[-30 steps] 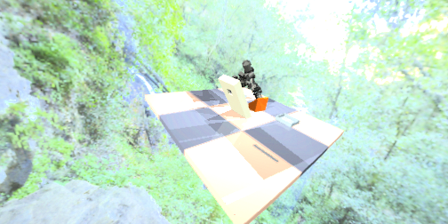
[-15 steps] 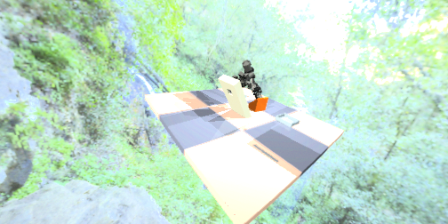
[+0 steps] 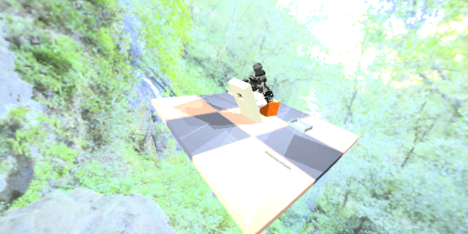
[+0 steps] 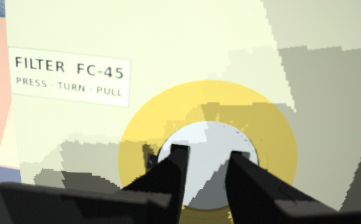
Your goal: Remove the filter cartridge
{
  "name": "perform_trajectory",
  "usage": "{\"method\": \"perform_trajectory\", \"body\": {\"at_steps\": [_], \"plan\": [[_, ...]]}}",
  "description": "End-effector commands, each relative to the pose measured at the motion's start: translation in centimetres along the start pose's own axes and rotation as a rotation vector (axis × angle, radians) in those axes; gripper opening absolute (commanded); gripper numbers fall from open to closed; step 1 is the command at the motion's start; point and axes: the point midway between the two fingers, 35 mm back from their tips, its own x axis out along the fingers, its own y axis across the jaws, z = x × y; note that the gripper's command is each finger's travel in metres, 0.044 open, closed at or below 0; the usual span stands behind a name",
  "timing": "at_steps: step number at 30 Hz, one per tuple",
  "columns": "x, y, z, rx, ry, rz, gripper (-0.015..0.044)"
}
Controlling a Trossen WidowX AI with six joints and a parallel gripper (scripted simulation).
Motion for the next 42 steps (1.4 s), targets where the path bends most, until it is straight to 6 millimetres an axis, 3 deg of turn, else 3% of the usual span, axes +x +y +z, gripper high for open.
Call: {"method": "perform_trajectory", "body": {"at_steps": [1, 12, 13, 30, 42], "plan": [[1.0, -0.1, 0.0, 0.015, 0.016, 0.005, 0.0], [1.0, -0.1, 0.0, 0.015, 0.016, 0.005, 0.0], [-0.1, 0.0, 0.0, 0.001, 0.001, 0.0, 0.0], [-7.2, 0.0, 0.1, 0.014, 0.02, 0.009, 0.0], [-7.3, 0.0, -0.2, 0.014, 0.02, 0.008, 0.0]]}}
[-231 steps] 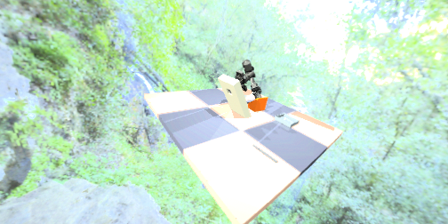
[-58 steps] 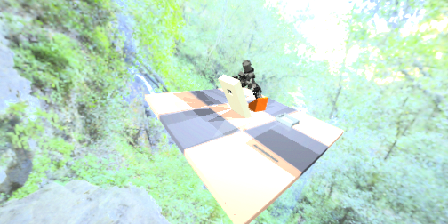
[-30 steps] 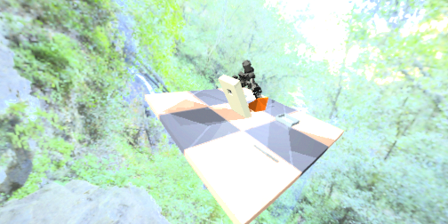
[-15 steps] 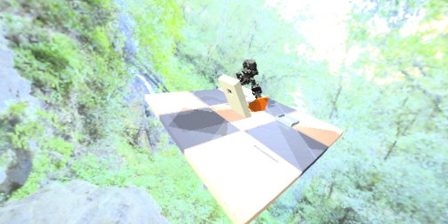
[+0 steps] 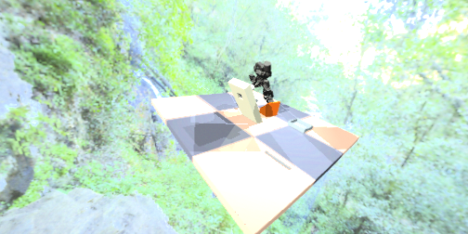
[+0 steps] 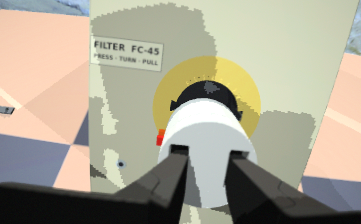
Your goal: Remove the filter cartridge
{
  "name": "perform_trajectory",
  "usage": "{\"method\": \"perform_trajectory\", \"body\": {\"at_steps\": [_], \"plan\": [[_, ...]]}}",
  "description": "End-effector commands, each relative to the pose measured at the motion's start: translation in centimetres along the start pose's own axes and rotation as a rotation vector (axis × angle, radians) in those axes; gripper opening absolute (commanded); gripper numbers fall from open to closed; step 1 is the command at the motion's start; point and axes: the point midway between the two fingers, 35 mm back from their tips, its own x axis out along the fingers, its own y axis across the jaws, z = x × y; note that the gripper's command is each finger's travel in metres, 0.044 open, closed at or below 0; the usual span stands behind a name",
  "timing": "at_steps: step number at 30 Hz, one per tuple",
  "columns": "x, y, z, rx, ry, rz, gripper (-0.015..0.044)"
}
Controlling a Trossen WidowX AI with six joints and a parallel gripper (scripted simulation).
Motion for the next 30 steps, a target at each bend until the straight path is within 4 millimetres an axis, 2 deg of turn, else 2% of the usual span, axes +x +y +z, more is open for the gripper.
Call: {"method": "perform_trajectory", "body": {"at_steps": [1, 23, 24, 27, 30], "plan": [[-0.2, -0.2, -0.1, 0.017, -0.01, -0.003, 0.0], [0.8, 0.1, -7.3, 0.016, -0.009, -0.003, 0.0], [0.8, 0.3, -6.6, 0.0, -0.001, 0.0, 0.0026], [0.8, 0.3, -6.6, 0.0, -0.001, 0.0, 0.01], [0.8, 0.3, -6.6, 0.0, -0.001, 0.0, 0.01]]}}
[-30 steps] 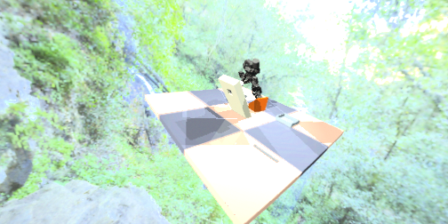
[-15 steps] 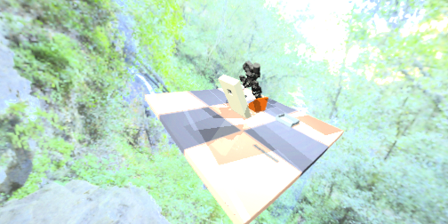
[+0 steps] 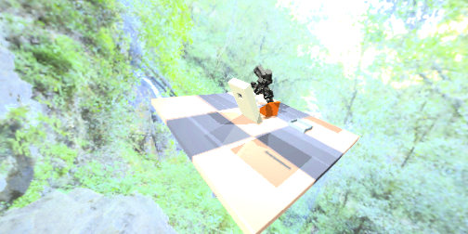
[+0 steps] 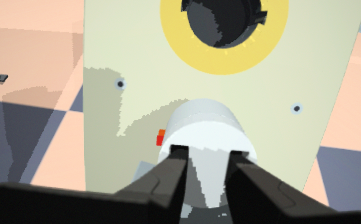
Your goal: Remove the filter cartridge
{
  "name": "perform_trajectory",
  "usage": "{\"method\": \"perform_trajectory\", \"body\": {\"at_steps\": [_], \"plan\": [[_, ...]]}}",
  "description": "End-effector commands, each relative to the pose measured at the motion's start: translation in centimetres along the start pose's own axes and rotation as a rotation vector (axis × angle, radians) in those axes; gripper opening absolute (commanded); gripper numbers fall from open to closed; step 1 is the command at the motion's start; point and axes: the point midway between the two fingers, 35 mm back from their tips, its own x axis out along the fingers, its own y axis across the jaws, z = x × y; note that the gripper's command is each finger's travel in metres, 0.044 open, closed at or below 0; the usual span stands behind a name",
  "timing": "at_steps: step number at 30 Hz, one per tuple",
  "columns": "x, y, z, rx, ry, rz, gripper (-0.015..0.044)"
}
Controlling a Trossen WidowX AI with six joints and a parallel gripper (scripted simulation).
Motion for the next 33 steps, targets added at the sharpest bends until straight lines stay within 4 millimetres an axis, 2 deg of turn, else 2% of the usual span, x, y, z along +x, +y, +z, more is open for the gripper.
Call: {"method": "perform_trajectory", "body": {"at_steps": [1, 9, 11, 16, 20, 22, 29, 31, 33], "plan": [[0.0, 0.0, 0.2, 0.004, -0.002, 0.001, 0.01], [0.0, -0.2, -0.3, 0.02, -0.011, -0.003, 0.01], [-0.2, -0.2, 1.2, 0.02, -0.011, -0.003, 0.01], [-0.9, -0.6, 6.5, 0.021, -0.011, -0.003, 0.01], [-1.0, -0.6, 7.2, 0.021, -0.011, -0.003, 0.01], [-1.3, -0.6, 7.7, 0.023, -0.012, -0.002, 0.0152], [-5.3, -1.0, 12.7, 0.043, -0.02, 0.003, 0.0336], [-5.7, -1.1, 13.2, 0.045, -0.021, 0.003, 0.0389], [-5.2, -0.9, 12.3, 0.043, 0.01, 0.008, 0.0336]]}}
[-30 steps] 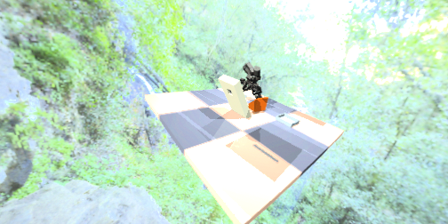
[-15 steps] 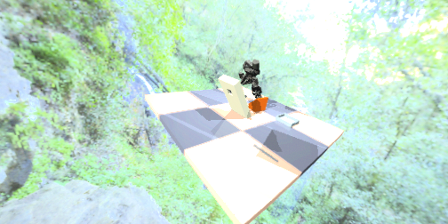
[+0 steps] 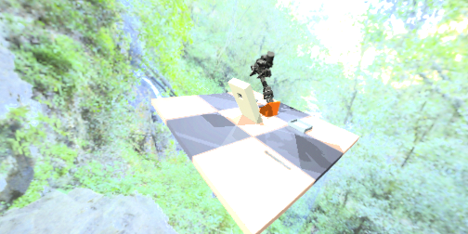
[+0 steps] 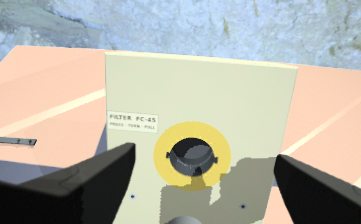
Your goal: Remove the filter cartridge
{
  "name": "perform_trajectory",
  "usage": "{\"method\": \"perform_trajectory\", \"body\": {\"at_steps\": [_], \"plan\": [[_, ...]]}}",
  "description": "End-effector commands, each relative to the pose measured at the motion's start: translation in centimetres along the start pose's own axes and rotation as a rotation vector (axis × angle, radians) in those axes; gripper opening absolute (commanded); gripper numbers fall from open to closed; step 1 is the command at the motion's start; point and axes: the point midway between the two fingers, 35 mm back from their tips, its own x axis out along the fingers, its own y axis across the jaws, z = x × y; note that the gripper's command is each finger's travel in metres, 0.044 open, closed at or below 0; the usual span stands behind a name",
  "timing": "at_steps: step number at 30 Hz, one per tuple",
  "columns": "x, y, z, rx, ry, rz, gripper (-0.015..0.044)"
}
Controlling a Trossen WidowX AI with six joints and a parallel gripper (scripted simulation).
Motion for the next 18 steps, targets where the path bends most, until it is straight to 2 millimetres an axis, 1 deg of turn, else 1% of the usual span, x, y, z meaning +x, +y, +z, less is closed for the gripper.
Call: {"method": "perform_trajectory", "body": {"at_steps": [1, 4, 6, 7, 8, 9, 13, 18], "plan": [[0.8, 0.4, -1.6, -0.014, 0.077, 0.0, 0.031], [2.7, 0.5, -6.4, -0.011, 0.244, 0.004, 0.0305], [3.4, 0.3, -9.7, -0.002, 0.362, -0.003, 0.0305], [3.6, 0.2, -11.0, 0.002, 0.41, -0.009, 0.0305], [3.7, 0.1, -11.8, 0.006, 0.44, -0.013, 0.0305], [3.7, 0.1, -12.0, 0.007, 0.449, -0.014, 0.0305], [3.8, 0.1, -12.1, 0.007, 0.449, -0.014, 0.0305], [4.4, 0.1, -12.3, 0.007, 0.45, -0.013, 0.0305]]}}
